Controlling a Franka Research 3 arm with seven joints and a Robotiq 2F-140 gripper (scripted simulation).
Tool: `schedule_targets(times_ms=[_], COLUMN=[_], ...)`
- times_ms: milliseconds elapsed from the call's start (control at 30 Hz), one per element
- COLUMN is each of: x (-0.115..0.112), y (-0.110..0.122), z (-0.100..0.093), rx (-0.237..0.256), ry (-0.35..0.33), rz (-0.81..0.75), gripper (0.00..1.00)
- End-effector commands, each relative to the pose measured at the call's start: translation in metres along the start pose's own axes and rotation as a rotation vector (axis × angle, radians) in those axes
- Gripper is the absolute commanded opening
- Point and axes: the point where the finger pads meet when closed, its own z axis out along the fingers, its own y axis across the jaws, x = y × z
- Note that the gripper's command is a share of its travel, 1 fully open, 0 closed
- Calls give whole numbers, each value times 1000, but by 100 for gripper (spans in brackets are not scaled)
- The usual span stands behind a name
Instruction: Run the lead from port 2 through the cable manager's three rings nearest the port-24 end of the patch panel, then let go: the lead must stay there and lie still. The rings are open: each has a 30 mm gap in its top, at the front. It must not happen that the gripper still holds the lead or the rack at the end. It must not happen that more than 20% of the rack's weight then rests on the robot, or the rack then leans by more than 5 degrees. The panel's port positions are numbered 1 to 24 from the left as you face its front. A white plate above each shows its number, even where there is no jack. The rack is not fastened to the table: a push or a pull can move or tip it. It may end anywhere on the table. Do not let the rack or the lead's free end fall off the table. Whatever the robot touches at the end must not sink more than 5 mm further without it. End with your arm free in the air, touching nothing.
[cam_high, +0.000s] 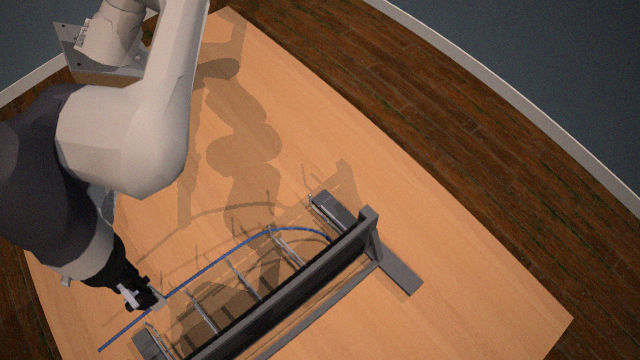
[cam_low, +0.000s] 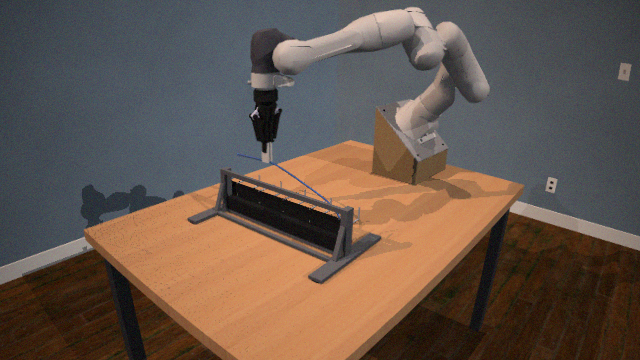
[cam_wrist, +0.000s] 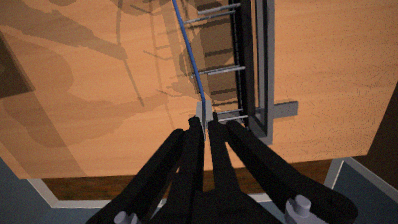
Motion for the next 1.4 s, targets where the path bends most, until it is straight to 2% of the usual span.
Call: schedule_targets(times_ms=[0,700,1367], x=[-7,-7,-7], y=[-1,-1,-1], z=[-3,15,51], rx=[-3,-3,-3], ry=[-11,-11,-11], rz=[2,2,2], gripper=[0,0,0])
